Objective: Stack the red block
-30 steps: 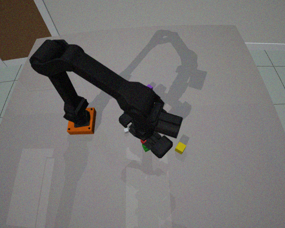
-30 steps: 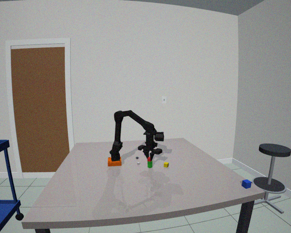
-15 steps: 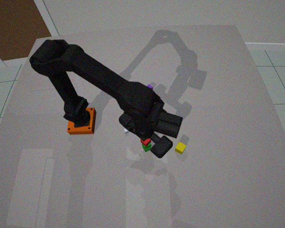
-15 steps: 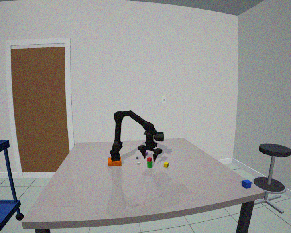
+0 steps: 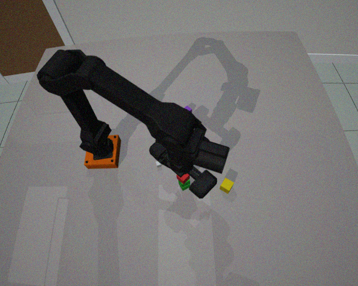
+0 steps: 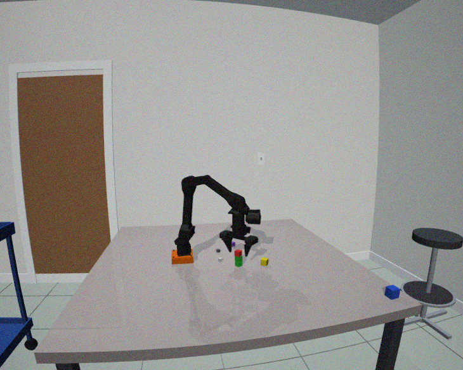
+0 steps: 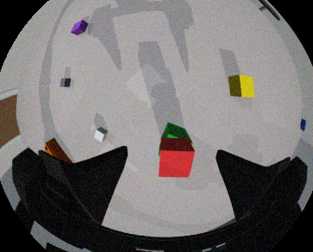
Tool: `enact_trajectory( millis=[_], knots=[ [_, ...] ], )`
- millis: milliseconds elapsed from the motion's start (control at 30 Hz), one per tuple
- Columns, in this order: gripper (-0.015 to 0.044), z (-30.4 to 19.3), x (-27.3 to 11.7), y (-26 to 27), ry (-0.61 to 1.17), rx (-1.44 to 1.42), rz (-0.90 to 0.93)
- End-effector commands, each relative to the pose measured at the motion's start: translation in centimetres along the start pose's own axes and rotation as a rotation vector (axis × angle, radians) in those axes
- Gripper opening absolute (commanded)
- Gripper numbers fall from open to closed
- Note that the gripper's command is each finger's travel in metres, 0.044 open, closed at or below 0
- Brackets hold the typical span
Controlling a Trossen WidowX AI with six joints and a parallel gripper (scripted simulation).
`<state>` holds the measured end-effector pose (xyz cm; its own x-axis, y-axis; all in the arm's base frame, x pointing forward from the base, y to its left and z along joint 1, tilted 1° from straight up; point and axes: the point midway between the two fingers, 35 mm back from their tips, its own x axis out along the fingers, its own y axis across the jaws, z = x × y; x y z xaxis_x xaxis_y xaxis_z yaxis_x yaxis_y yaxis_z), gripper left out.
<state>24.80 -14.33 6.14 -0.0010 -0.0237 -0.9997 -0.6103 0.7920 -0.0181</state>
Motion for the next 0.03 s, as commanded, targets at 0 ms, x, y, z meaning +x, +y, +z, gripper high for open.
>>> enact_trajectory(
  millis=[0],
  knots=[
    [0.0440,0.01,0.02,-0.01,0.000,0.000,0.000]
  ],
)
